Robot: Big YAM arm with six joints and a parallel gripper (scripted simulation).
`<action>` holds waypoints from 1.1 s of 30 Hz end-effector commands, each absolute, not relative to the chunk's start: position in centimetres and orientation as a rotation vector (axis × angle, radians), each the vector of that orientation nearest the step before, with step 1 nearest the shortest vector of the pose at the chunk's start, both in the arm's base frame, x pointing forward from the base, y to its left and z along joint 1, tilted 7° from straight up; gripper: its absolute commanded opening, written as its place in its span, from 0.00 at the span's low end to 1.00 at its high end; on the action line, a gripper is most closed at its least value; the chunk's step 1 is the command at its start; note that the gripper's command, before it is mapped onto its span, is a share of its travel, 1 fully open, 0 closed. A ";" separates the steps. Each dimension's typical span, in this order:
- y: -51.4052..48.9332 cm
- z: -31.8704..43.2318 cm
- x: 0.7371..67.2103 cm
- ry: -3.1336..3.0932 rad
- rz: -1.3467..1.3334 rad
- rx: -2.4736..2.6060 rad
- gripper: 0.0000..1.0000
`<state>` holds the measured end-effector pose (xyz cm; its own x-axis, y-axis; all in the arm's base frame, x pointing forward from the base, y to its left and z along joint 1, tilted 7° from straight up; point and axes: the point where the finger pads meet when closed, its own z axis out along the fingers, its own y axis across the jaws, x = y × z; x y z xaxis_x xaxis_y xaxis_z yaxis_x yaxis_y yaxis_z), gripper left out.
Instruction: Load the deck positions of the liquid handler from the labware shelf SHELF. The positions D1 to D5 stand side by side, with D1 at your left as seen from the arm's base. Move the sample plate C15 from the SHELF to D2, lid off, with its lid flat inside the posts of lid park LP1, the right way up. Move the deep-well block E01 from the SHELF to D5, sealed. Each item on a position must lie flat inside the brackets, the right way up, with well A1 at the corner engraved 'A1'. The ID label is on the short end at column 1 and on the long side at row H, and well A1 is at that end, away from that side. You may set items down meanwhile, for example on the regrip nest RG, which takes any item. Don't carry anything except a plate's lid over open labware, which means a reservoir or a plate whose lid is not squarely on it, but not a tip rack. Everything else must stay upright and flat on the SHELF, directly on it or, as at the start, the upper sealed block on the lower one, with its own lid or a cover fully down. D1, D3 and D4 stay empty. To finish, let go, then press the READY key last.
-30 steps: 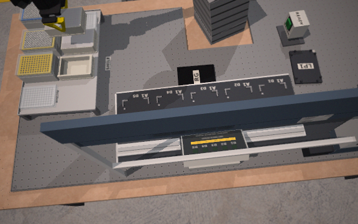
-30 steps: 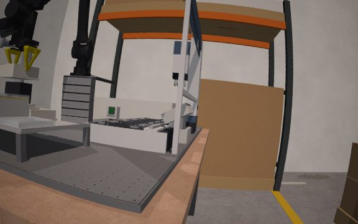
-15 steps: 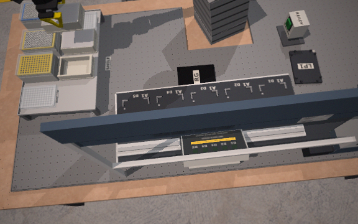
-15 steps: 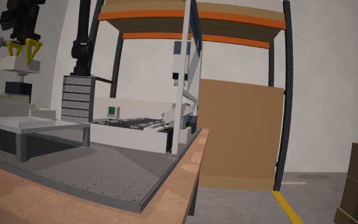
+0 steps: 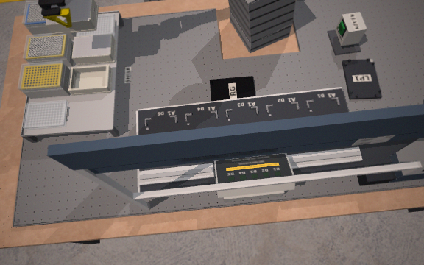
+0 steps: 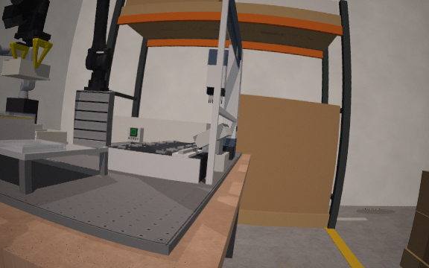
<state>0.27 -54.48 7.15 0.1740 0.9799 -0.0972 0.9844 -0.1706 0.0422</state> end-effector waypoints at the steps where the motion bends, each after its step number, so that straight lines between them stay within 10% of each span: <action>1: -57.0 12.4 -0.6 1.902 -0.172 2.272 0.00; 33: -56.2 17.0 -0.7 1.900 -0.175 2.271 0.00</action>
